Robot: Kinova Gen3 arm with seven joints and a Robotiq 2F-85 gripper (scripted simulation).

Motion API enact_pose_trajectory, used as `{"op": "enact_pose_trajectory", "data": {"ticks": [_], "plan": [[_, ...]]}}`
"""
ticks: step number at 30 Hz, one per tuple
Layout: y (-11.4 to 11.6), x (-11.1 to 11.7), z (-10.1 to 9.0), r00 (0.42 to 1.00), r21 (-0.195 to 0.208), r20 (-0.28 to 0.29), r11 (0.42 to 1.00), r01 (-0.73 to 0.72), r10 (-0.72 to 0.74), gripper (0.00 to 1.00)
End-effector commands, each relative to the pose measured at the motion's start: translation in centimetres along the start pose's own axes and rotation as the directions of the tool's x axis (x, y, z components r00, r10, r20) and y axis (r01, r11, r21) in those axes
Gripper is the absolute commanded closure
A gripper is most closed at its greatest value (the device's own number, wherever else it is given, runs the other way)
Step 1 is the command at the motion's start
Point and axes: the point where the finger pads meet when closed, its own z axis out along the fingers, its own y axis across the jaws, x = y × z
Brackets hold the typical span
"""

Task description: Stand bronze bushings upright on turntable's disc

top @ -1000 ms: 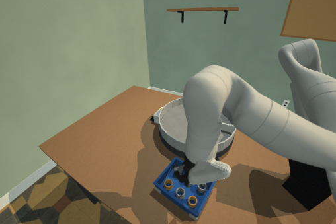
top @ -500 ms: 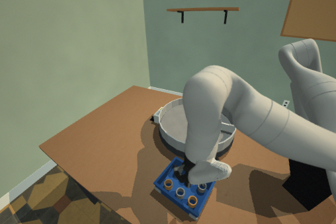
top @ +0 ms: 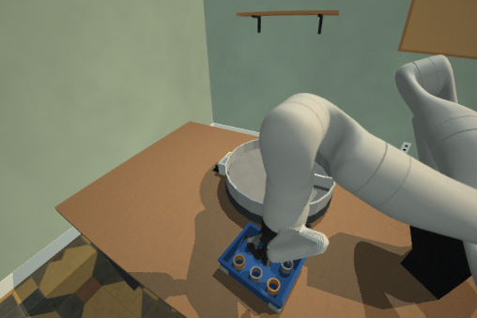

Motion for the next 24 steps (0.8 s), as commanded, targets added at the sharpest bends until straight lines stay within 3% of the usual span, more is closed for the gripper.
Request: {"op": "enact_pose_trajectory", "data": {"ticks": [1, 24], "plan": [[0.26, 0.34, 0.03, 1.0, -0.008, 0.002, 1.0, -0.009, 0.009, 0.61], [0.2, 0.47, 0.02, 1.0, -0.008, 0.002, 1.0, -0.004, 0.004, 0.61]]}}
